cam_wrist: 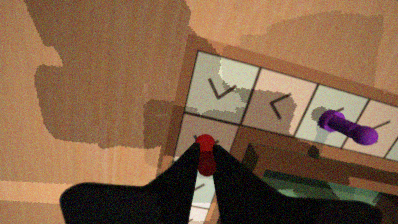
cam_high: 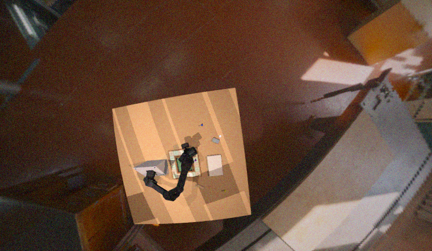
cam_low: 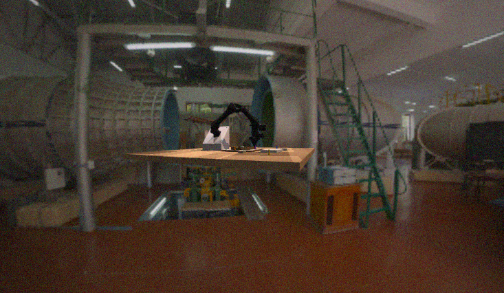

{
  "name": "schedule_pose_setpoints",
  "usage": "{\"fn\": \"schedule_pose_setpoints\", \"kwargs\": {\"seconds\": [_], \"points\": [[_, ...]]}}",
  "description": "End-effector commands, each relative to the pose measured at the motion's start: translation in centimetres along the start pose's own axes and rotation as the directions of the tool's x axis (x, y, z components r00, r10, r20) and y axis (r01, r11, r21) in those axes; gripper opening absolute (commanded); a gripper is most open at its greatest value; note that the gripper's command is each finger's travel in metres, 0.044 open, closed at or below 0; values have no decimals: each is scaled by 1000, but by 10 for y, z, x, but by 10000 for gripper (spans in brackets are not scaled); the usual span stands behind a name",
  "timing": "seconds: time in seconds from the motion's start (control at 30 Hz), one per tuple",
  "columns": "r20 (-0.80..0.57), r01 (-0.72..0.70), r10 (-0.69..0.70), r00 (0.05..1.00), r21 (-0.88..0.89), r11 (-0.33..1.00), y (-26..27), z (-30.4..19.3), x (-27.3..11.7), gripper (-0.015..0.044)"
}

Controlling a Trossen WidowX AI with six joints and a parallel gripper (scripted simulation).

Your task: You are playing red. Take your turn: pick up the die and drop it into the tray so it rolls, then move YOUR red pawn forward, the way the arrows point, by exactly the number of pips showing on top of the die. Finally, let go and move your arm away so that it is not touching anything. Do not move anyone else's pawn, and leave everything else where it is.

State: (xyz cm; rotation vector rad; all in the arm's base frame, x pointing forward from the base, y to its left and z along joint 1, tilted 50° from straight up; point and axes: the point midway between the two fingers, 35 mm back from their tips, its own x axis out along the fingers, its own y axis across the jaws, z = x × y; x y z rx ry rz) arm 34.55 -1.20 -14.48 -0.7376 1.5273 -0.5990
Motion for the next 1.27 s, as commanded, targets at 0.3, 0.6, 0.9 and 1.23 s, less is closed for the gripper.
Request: {"fn": "schedule_pose_setpoints", "kwargs": {"seconds": [0.3,0.6,0.9,1.23], "points": [[-4,0,0,1000,-7,1000,1,1,-40,341],[-6,-2,2,1000,3,1000,-6,-13,-66,440],[-10,-6,7,1000,80,997,-55,-117,-125,440],[3,-12,12,1000,73,997,-48,-98,-123,440]]}}
